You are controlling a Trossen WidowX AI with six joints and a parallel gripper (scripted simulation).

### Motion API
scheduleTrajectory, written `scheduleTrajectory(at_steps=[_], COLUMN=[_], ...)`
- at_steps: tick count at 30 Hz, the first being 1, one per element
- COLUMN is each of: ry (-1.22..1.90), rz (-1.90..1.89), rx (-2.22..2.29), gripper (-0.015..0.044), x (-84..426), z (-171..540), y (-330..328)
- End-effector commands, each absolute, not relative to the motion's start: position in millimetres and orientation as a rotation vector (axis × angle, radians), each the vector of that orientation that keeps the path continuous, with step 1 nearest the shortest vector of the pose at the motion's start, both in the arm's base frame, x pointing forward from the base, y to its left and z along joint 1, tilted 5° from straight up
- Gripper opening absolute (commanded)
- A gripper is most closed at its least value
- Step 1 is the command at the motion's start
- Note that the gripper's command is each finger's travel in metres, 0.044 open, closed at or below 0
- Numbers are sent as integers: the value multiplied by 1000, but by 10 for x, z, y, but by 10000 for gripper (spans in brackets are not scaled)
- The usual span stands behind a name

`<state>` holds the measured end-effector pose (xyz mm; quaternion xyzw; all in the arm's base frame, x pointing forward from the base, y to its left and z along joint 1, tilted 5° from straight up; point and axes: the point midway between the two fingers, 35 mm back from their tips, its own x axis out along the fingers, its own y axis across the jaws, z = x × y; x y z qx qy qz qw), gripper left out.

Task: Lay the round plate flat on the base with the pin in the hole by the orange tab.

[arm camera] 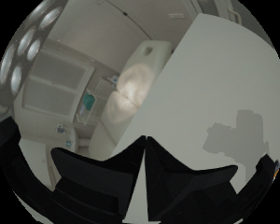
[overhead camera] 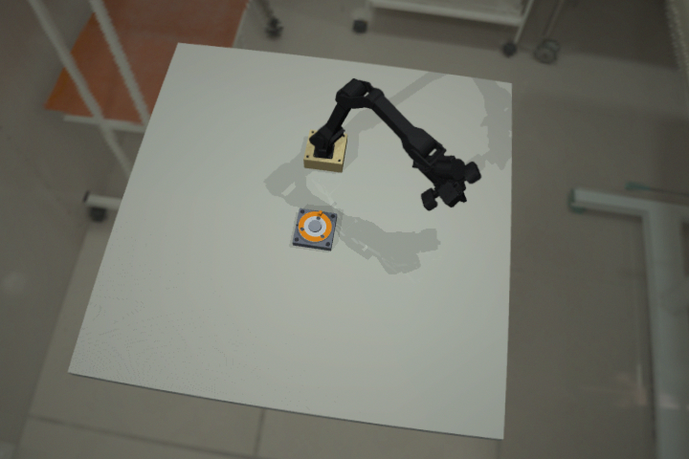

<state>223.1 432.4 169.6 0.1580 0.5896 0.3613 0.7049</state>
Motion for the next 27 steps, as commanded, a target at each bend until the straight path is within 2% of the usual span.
scheduleTrajectory(at_steps=[1, 5, 10, 14, 19, 27], ry=[1302, 1315, 1384, 1440, 1602, 1629], rz=[647, 522, 290, 183, 4, -16], rx=[291, 240, 140, 90, 13, 8], gripper=[0, 0, 0, 0, 0, 0], x=[2605, 2827, 2986, 2922, 2512, 2417], z=[1478, 1288, 956, 811, 593, 538], y=[3710, 3179, 2082, 1530, 538, 403])
